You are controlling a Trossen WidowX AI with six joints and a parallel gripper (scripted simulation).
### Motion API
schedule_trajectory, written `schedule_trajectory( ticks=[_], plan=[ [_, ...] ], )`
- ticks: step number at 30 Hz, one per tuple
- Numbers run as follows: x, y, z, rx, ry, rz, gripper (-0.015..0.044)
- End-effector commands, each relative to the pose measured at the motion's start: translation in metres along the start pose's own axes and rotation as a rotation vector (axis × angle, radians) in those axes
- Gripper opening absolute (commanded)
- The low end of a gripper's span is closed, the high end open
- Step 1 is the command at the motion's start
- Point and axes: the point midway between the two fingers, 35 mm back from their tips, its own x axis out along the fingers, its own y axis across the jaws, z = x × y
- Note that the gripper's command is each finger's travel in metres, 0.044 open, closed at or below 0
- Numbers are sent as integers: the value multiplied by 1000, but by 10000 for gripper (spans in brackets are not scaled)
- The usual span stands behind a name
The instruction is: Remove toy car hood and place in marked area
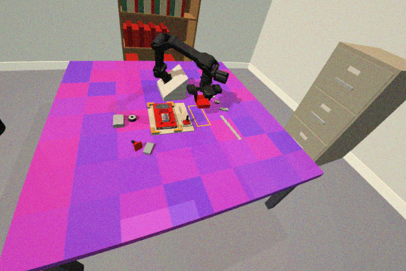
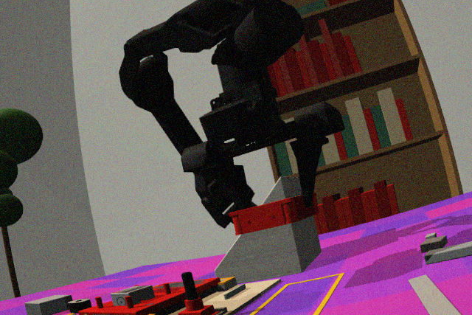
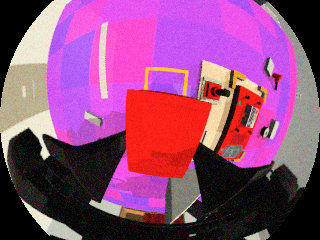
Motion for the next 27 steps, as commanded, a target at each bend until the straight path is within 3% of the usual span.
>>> schedule_trajectory(
  ticks=[1,27],
  plan=[
    [6,1,-1,-5,3,-4,0],
    [29,1,0,-5,3,-4,0]
  ],
)
